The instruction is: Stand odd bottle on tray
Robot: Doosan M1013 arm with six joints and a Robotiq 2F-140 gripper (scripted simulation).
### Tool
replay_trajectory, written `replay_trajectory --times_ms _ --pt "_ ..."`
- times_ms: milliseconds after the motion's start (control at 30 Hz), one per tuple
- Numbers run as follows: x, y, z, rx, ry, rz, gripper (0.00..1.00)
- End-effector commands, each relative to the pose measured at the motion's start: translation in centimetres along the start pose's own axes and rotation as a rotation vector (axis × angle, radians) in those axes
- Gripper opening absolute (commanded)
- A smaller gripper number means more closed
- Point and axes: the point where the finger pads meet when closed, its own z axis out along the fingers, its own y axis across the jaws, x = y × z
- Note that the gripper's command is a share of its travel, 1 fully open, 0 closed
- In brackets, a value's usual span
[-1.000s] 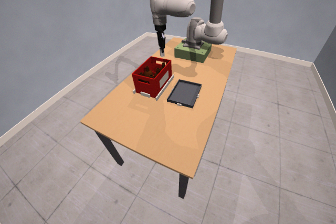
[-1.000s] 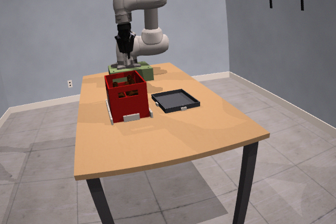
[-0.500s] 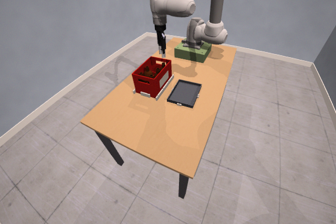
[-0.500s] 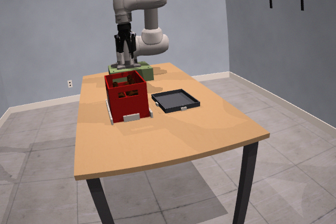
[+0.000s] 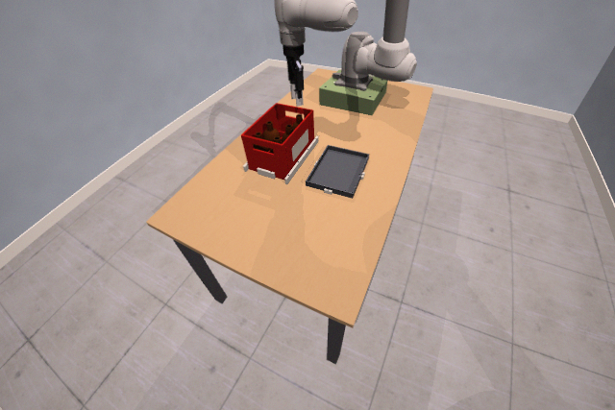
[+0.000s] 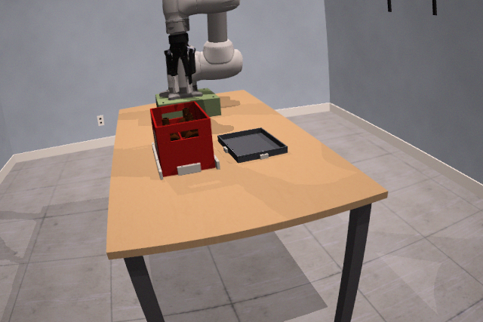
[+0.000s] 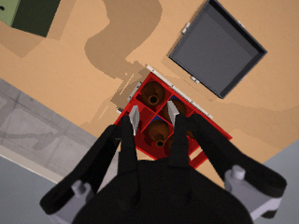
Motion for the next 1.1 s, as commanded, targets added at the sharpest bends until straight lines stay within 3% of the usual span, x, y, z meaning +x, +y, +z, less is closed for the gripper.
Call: replay_trajectory --times_ms 0,1067 --pt "0.3 0.1 0.0 -0.001 0.000 0.002 0.38" --pt "0.3 0.1 1.8 -0.001 0.000 0.002 0.38"
